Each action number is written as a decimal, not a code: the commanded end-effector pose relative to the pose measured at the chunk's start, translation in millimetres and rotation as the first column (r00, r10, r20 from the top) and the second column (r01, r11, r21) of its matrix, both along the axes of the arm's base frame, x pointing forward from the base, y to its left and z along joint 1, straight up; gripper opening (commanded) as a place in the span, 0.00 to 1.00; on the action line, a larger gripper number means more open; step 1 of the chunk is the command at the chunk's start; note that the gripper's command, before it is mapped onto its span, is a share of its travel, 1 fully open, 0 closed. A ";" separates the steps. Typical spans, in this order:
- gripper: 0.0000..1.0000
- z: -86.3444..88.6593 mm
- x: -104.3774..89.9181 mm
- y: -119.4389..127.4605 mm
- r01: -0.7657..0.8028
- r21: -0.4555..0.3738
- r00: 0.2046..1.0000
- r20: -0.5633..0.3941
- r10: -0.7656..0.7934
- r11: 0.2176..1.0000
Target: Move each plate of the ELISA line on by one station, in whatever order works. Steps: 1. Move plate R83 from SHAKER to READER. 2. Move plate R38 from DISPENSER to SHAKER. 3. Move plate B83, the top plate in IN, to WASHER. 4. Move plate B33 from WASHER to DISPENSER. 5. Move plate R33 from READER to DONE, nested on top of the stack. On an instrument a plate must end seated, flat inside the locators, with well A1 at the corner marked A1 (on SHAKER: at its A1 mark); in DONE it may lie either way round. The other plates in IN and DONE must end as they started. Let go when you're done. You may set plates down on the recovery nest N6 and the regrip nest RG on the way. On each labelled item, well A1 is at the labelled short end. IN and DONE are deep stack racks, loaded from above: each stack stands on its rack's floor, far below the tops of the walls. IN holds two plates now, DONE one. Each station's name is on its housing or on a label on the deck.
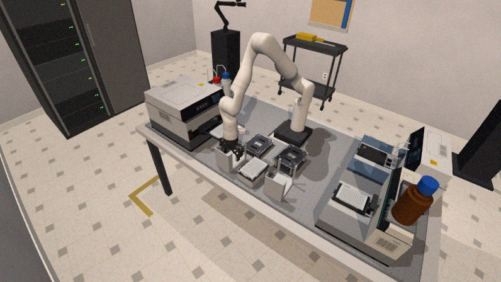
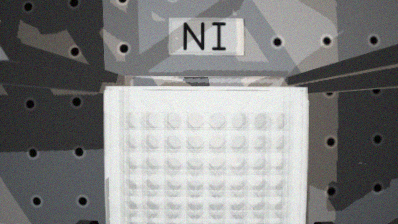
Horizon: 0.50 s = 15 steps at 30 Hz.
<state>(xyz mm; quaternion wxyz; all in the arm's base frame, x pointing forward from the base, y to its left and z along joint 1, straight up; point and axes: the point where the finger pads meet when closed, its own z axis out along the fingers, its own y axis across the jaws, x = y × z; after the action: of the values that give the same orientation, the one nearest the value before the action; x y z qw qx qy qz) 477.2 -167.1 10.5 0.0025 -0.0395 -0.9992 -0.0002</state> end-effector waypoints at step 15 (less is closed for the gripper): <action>1.00 -6.2 -0.1 0.0 0.003 -0.002 1.000 0.001 -0.003 1.000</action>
<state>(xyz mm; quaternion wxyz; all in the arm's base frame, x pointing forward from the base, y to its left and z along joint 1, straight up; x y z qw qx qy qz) 477.2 -167.1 6.1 0.0026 -0.0396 -0.9992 -0.0002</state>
